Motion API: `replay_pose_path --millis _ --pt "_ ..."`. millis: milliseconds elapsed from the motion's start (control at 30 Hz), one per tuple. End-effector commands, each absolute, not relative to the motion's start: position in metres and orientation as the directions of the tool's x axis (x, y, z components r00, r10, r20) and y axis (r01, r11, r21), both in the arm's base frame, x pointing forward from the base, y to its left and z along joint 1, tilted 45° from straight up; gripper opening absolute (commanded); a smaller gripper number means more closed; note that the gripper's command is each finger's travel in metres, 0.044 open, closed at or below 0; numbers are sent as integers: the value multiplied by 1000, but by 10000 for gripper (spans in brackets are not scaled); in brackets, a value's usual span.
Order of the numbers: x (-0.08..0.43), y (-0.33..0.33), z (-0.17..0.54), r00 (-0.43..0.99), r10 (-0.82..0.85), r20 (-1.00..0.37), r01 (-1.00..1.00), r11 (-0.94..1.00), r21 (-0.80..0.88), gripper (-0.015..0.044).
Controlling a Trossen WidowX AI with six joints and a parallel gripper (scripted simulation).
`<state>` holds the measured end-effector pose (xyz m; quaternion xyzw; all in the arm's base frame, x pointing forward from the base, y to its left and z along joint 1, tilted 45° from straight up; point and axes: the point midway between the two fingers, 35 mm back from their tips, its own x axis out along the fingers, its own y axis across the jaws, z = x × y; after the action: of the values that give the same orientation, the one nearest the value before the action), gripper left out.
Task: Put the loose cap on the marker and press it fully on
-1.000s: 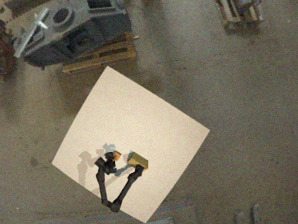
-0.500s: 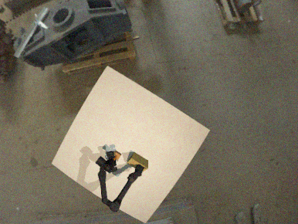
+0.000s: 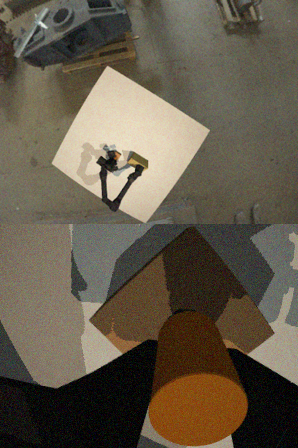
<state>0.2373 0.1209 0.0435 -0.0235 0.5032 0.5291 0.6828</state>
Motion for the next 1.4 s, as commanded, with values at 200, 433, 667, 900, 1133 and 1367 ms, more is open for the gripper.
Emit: replay_pose_path --millis 200,433,667,900,1133,1367 --pt "237 121 43 -68 699 -712 -746 439 502 79" --pt "237 121 43 -68 699 -712 -746 439 502 263" --pt "237 121 43 -68 699 -712 -746 439 502 440" --pt "243 83 79 -67 694 -717 -745 443 498 440" --pt "242 68 96 -68 696 -715 -745 441 501 440" --pt "243 70 92 -68 697 -714 -496 597 631 309"
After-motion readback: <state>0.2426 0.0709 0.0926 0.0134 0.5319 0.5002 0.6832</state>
